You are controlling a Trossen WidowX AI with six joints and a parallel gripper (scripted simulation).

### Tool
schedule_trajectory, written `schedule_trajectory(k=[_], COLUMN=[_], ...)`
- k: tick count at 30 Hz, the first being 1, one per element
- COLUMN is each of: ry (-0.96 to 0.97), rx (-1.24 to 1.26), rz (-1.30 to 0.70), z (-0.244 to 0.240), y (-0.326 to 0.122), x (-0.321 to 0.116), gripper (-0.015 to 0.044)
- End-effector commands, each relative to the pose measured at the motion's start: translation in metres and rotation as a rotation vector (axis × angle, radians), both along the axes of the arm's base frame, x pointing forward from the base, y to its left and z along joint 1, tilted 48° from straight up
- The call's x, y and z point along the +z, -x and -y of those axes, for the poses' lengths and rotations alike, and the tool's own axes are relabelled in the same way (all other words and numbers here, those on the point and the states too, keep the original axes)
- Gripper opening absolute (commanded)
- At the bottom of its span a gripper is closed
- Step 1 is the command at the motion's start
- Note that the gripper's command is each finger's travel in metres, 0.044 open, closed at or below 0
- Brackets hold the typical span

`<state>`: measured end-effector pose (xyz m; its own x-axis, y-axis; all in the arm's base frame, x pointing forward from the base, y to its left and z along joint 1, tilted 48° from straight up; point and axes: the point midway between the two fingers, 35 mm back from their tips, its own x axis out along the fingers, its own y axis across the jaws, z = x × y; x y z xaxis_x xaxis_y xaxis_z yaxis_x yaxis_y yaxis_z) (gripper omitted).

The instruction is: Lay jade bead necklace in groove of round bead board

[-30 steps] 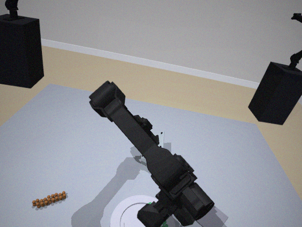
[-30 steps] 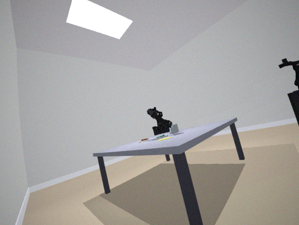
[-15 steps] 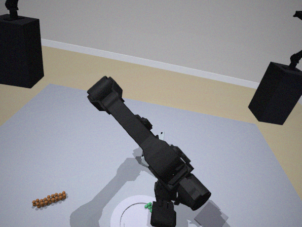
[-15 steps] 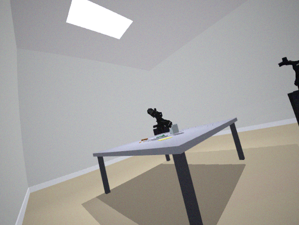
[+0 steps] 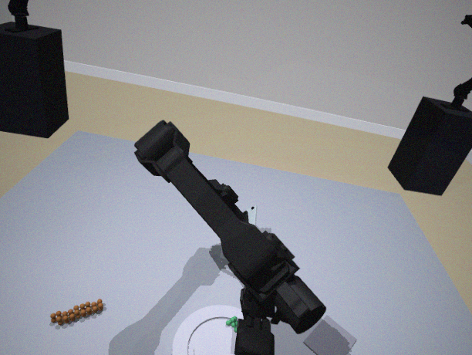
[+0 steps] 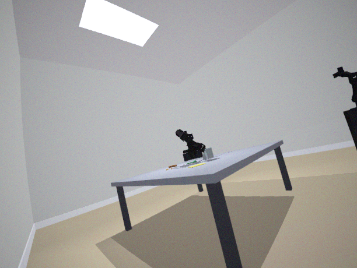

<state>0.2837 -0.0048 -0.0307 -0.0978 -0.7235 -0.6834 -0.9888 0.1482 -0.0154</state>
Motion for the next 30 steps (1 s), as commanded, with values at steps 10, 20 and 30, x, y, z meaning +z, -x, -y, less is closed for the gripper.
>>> schedule_trajectory(k=[10, 20, 30], ry=[0.006, 0.004, 0.004], rx=[0.005, -0.001, -0.001], rz=[-0.009, -0.007, -0.007], z=[0.016, 0.02, 0.02], y=[0.004, 0.004, 0.004], x=[-0.014, -0.017, -0.017], gripper=[0.012, 0.0041, 0.0])
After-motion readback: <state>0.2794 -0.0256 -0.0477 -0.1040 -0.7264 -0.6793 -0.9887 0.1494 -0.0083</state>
